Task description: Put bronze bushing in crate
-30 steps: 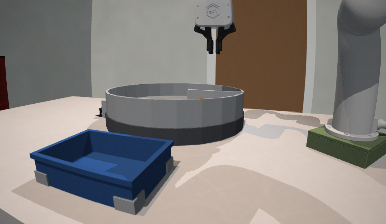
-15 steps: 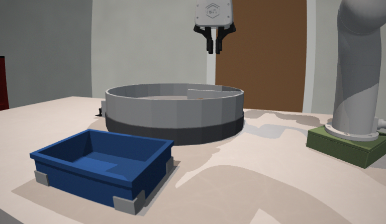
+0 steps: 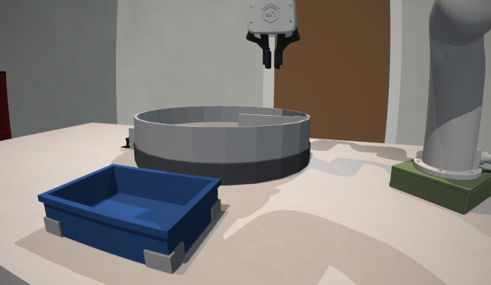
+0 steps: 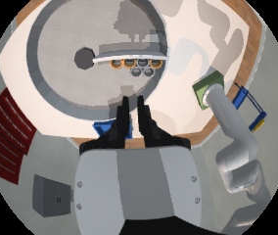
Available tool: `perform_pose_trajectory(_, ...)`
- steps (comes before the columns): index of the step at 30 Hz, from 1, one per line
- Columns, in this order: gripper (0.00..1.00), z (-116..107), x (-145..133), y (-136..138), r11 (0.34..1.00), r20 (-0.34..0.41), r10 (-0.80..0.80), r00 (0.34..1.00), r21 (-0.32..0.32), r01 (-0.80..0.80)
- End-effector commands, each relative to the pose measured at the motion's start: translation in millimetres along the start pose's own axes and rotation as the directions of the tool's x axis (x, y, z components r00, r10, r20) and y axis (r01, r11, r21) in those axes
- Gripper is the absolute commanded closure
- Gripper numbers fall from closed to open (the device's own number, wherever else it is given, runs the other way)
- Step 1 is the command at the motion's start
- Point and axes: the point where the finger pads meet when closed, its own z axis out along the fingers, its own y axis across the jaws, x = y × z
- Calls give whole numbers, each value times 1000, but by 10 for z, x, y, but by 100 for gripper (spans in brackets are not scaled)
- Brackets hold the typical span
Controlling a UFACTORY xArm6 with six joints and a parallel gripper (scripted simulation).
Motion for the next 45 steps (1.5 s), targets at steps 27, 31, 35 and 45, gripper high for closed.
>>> perform_pose_trajectory(27, 87, -14, 0, -14, 1000, 0, 0, 1000, 5, 0)
perform_pose_trajectory(31, 87, -13, -15, -26, 1000, 7, 2, 1000, 10, -3)
perform_pose_trajectory(35, 87, -10, -49, -54, 1000, 23, 7, 1000, 21, -8)
perform_pose_trajectory(45, 87, -8, -180, -171, 997, 86, 28, 996, 68, -34)
